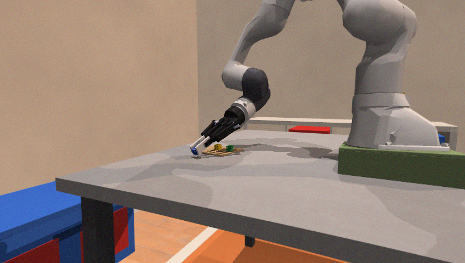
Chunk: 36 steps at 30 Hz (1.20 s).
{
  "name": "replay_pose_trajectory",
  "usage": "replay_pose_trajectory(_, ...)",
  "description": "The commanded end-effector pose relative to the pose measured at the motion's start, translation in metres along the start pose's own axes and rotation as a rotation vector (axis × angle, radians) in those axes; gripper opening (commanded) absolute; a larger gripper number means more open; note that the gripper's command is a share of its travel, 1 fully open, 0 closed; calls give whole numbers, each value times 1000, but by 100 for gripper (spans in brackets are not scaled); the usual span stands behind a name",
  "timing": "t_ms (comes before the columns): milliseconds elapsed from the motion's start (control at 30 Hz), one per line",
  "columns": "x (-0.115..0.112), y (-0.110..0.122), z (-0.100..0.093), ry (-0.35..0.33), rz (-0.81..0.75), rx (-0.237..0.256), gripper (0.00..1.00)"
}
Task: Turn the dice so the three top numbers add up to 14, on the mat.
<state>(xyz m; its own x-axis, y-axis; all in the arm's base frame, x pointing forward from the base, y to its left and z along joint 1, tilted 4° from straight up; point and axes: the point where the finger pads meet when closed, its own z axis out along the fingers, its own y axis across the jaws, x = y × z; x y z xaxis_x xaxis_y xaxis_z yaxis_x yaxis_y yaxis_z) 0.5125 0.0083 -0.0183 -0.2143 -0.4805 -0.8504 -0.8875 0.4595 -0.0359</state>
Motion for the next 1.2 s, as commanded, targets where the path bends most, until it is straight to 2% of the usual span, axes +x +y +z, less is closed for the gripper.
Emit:
replay_pose_trajectory(0,3,-2,-1,2,-2,6,9)
replay_pose_trajectory(1167,11,-2,3,2,-2,6,9)
